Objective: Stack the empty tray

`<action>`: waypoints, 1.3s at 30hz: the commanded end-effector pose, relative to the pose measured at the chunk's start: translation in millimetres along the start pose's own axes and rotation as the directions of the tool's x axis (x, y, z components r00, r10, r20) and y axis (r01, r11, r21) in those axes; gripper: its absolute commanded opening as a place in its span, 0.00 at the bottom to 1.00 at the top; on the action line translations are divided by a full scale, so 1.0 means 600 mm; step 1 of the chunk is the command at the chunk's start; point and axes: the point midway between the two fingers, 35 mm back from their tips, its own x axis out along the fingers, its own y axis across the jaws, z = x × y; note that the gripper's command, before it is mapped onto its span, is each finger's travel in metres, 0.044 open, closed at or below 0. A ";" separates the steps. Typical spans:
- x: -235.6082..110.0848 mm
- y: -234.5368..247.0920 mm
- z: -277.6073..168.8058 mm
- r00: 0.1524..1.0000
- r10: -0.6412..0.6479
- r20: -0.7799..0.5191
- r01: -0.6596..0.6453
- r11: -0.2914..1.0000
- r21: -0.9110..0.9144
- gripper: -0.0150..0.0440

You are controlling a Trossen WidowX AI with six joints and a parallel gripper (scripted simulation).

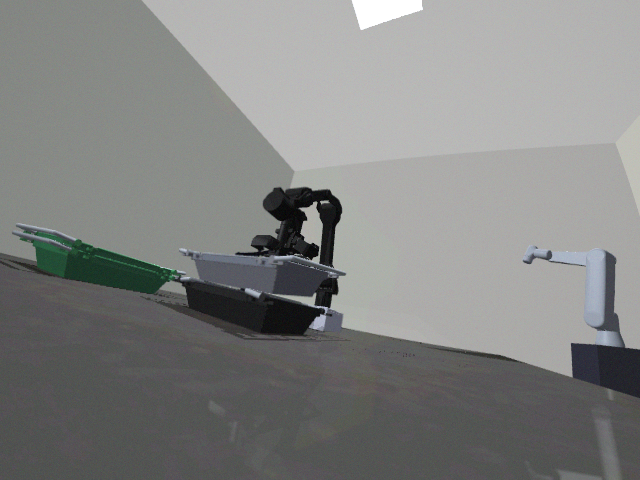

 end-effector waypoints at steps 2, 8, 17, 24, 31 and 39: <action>0.010 0.004 0.000 1.000 0.016 -0.001 -0.016 1.000 -0.001 0.25; 0.023 0.007 0.000 1.000 0.016 -0.001 -0.016 1.000 -0.001 0.25; 0.023 0.007 0.000 1.000 0.016 -0.001 -0.016 1.000 -0.001 0.25; 0.023 0.007 0.000 1.000 0.016 -0.001 -0.016 1.000 -0.001 0.25; 0.023 0.007 0.000 1.000 0.016 -0.001 -0.016 1.000 -0.001 0.30; 0.023 0.007 0.000 1.000 0.016 -0.001 -0.016 1.000 -0.001 0.50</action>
